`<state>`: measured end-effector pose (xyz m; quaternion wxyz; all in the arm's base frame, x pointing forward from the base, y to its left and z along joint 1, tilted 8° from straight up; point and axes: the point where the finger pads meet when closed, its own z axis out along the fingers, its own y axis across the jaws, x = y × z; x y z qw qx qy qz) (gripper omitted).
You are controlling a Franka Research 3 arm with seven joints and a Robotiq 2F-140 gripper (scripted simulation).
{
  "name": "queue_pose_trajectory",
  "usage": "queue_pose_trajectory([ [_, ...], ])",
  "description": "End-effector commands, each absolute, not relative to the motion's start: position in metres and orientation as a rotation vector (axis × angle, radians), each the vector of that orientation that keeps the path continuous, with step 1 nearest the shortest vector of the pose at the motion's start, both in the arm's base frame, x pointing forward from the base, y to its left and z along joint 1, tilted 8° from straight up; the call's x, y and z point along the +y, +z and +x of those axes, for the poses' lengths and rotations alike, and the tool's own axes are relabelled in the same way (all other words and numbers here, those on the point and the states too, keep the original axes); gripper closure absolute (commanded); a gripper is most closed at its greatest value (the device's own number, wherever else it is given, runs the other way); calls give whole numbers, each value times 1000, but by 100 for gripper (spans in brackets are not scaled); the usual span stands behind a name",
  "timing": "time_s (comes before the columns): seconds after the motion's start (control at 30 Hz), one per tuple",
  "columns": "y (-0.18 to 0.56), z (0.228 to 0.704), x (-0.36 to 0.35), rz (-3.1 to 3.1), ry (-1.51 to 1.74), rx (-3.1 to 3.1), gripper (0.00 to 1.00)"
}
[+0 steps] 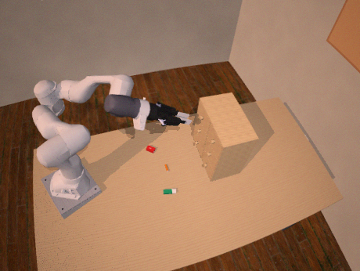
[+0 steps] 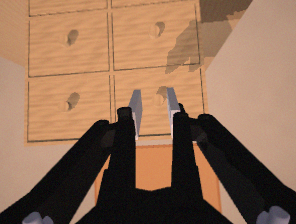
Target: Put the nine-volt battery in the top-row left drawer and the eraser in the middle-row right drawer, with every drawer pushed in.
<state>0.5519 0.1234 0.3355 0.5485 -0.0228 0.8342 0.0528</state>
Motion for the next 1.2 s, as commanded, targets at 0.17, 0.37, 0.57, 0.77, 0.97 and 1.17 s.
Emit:
queue_pose_trajectory([
  [0.17,331,573,129,-71,127,1975,80],
  [0.37,329,584,130,-71,127,1975,80],
  [0.57,328,585,130,-70,127,1975,80],
  [0.77,328,585,130,-70,127,1975,80],
  [0.97,328,585,130,-70,127,1975,80],
  [1.17,328,585,130,-70,127,1975,80],
])
